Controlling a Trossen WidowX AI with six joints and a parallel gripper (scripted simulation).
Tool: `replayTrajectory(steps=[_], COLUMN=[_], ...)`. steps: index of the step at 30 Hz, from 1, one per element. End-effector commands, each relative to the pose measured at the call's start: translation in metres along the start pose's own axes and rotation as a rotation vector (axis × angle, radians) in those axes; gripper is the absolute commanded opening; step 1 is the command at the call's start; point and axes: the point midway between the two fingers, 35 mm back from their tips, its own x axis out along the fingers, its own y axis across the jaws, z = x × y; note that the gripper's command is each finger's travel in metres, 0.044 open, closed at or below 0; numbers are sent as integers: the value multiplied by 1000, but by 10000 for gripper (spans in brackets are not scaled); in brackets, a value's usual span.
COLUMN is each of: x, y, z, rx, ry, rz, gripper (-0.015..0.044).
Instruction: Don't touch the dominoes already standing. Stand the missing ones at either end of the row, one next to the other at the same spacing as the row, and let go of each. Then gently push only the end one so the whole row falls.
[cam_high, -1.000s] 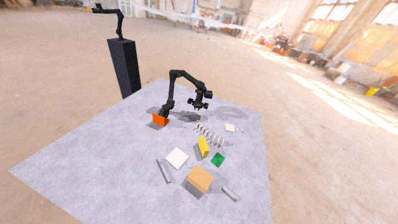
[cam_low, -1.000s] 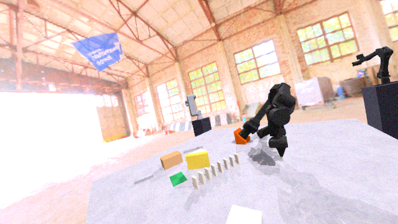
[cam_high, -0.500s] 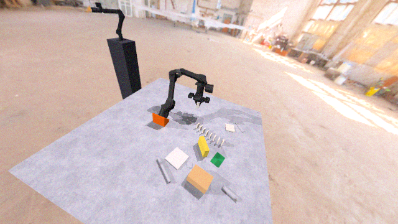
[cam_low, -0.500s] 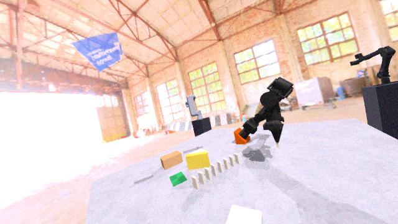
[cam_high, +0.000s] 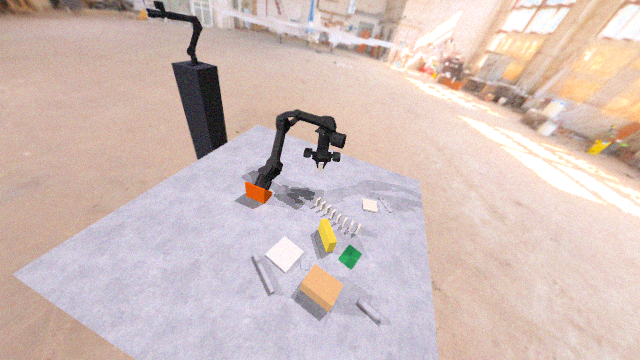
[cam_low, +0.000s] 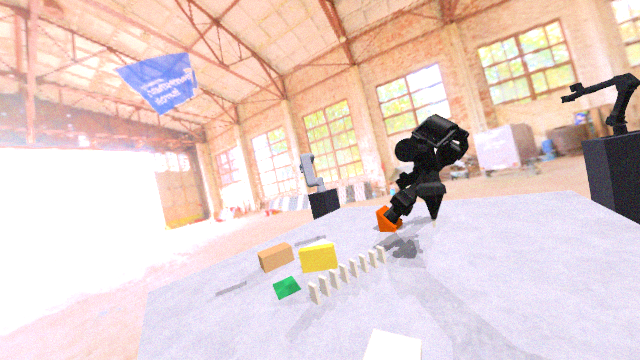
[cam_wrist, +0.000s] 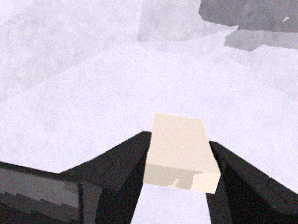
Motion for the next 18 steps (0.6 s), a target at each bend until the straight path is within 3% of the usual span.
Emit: replayTrajectory(steps=[1,14,18], x=[1,4,4], y=[7,-1,-2], z=[52,134,138], rx=[-304,-873,-905], ry=[-13,68,75], rz=[-32,-60,-59], gripper=[107,107,107])
